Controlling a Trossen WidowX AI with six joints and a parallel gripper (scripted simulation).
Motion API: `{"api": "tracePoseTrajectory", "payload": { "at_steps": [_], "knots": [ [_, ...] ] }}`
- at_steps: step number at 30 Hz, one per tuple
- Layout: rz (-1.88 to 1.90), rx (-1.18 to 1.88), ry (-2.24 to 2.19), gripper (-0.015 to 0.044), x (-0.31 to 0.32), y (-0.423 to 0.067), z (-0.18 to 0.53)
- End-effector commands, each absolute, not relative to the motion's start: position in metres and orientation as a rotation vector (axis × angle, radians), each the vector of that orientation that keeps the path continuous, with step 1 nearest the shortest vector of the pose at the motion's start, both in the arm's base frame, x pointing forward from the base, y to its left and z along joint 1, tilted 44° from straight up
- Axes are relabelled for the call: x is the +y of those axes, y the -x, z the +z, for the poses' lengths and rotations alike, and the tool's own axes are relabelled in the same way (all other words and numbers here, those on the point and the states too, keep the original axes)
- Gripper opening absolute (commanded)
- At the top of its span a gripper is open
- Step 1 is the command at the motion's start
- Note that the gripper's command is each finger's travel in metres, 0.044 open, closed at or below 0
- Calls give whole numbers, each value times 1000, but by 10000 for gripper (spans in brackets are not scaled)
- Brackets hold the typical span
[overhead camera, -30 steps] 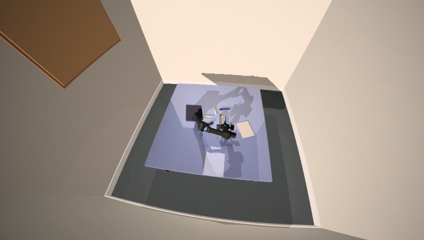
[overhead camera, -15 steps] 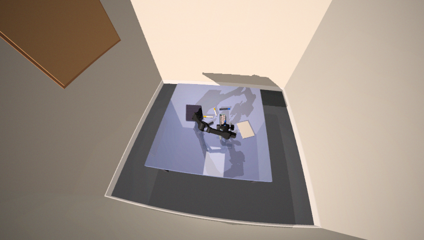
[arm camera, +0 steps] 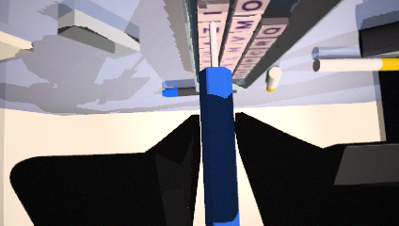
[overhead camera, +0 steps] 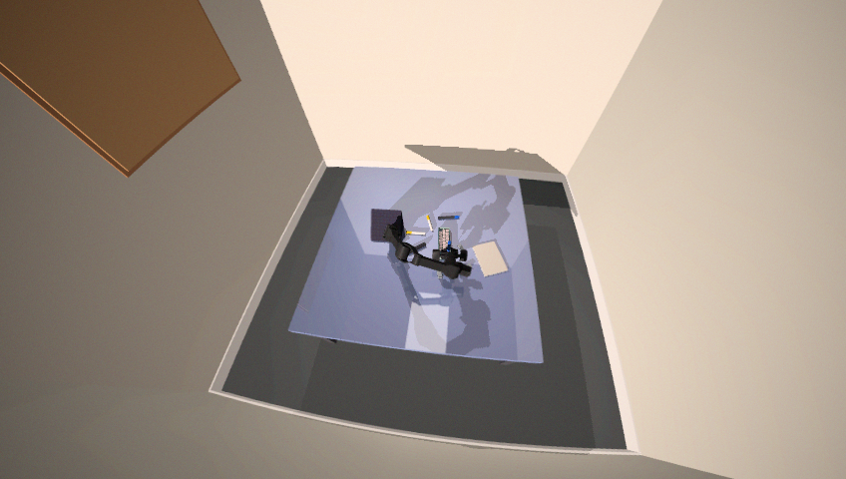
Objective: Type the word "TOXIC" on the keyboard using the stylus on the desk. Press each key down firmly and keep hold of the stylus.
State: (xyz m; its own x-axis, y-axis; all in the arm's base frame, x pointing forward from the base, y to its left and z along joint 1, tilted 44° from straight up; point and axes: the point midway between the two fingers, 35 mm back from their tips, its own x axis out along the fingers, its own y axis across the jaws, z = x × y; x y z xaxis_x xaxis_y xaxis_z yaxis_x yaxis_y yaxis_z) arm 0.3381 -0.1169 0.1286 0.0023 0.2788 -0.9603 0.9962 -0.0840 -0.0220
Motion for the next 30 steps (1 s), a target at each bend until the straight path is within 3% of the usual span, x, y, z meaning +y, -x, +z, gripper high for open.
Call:
{"api": "tracePoseTrajectory", "payload": {
  "at_steps": [1, 30],
  "knots": [
    [-1132, 1379, -1471, 81, -118, -338, 128],
    [-1133, 1379, -1471, 81, -123, -338, 123]
  ]
}}
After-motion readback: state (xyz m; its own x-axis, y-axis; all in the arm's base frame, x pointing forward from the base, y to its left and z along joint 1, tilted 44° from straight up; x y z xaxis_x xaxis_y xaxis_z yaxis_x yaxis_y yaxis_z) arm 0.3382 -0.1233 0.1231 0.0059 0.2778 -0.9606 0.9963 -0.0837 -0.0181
